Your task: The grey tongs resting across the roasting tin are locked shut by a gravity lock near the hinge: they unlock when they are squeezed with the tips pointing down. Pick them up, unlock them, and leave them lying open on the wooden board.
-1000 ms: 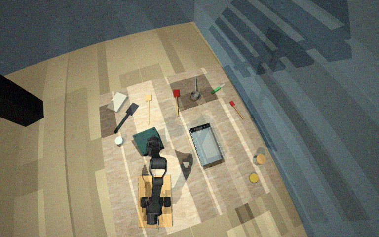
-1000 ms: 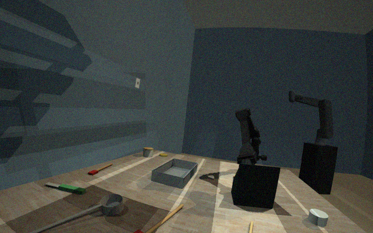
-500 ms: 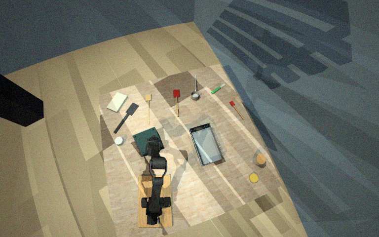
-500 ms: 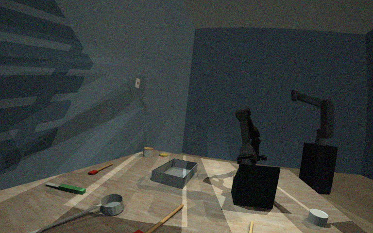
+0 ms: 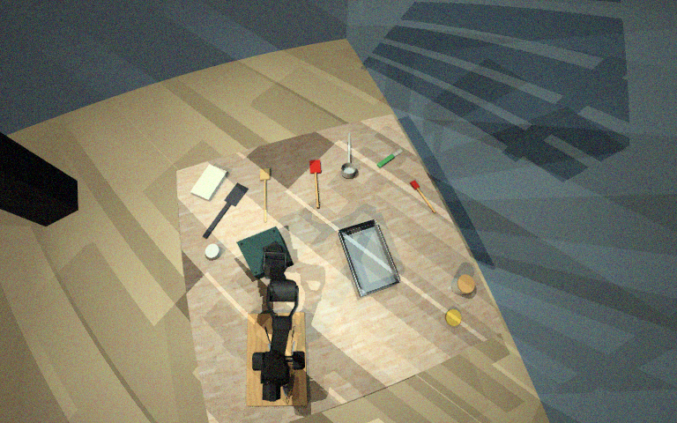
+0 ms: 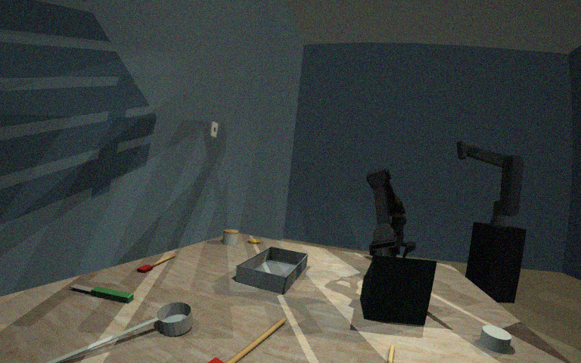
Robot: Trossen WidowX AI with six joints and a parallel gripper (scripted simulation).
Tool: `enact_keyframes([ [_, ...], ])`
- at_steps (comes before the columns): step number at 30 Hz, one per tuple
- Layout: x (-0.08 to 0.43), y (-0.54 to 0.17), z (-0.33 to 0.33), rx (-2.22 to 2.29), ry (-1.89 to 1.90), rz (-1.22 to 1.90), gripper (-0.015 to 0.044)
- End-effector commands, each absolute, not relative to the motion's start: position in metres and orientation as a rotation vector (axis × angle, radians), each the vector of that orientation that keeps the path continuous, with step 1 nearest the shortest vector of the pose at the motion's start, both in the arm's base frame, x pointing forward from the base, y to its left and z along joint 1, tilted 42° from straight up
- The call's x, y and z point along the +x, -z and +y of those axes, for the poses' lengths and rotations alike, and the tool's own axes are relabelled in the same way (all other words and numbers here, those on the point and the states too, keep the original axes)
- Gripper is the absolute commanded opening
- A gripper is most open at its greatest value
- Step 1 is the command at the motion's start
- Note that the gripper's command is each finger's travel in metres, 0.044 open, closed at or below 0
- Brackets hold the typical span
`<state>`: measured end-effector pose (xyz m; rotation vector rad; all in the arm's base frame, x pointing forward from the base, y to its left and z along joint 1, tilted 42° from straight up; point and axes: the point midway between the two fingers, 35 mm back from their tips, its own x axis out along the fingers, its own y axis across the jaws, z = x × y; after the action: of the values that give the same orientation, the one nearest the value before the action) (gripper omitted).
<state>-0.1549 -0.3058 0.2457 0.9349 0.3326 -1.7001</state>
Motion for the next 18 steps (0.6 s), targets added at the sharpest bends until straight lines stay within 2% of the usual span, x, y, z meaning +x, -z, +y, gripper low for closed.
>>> enact_keyframes([
  [1, -0.154, -0.245, -0.295, 0.932, 1.702, 0.338, 0.044],
  [6, -0.143, -0.239, -0.238, 0.943, 1.702, 0.352, 0.044],
  [12, -0.107, -0.214, -0.166, 0.947, 1.704, 0.349, 0.044],
  [18, -0.096, -0.205, -0.153, 0.945, 1.706, 0.343, 0.044],
])
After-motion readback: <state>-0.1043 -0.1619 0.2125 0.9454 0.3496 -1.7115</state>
